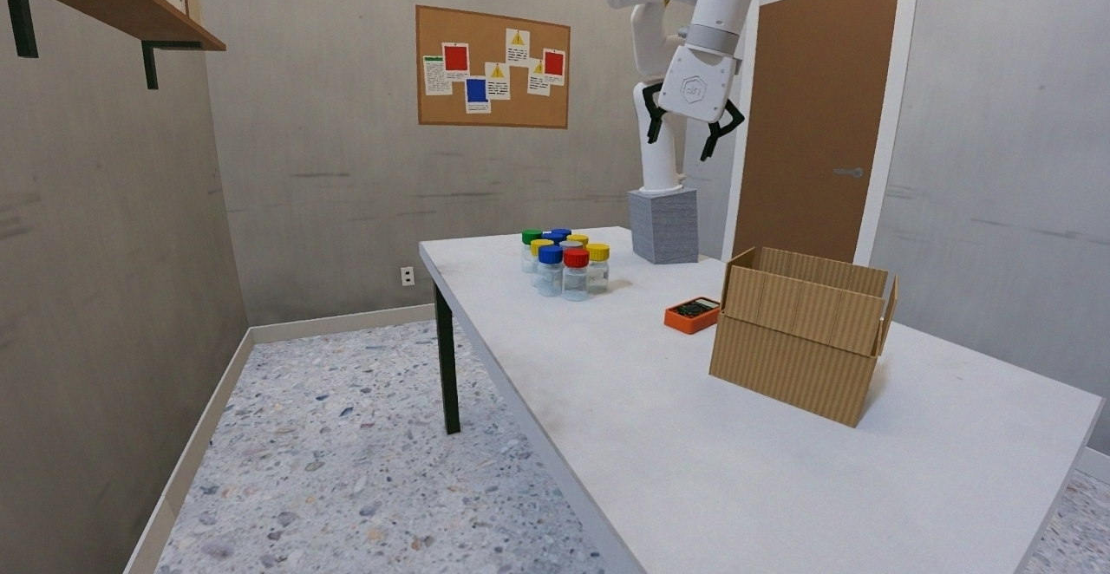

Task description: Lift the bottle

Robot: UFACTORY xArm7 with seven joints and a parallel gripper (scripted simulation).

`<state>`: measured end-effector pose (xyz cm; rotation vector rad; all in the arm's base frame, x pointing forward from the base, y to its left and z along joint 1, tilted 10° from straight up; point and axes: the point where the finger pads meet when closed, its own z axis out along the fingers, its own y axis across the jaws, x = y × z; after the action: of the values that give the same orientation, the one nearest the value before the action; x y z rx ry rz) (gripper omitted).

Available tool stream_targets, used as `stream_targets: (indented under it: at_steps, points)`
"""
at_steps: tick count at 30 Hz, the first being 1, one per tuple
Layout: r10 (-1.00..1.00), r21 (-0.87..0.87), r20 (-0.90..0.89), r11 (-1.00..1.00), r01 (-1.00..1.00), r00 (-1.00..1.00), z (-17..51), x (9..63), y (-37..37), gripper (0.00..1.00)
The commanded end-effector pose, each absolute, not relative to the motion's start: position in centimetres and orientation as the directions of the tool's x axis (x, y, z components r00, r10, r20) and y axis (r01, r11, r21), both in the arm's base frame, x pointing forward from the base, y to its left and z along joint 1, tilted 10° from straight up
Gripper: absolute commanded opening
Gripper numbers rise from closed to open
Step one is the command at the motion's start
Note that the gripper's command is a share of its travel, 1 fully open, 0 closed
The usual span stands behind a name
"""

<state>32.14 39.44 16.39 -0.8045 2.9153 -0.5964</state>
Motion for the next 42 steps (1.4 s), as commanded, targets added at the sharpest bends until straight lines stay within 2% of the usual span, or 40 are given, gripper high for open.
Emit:
stream_targets:
  at_steps: [1, 17, 18, 34, 42]
  points:
    - [-0.506, -0.379, 0.041, 0.790, -0.482, -0.862, 16.6, 32.2, 39.6, 1.00]
    - [-0.506, -0.379, 0.041, 0.790, -0.482, -0.862, 16.6, 32.2, 39.6, 1.00]
    - [-0.504, -0.379, 0.040, 0.791, -0.480, -0.863, 16.6, 32.2, 39.5, 0.79]
    - [-0.385, -0.347, -0.008, 0.866, -0.359, -0.923, 16.6, 35.4, 35.6, 0.79]
    - [-0.248, -0.305, -0.054, 0.926, -0.220, -0.967, 16.6, 38.3, 31.2, 0.79]
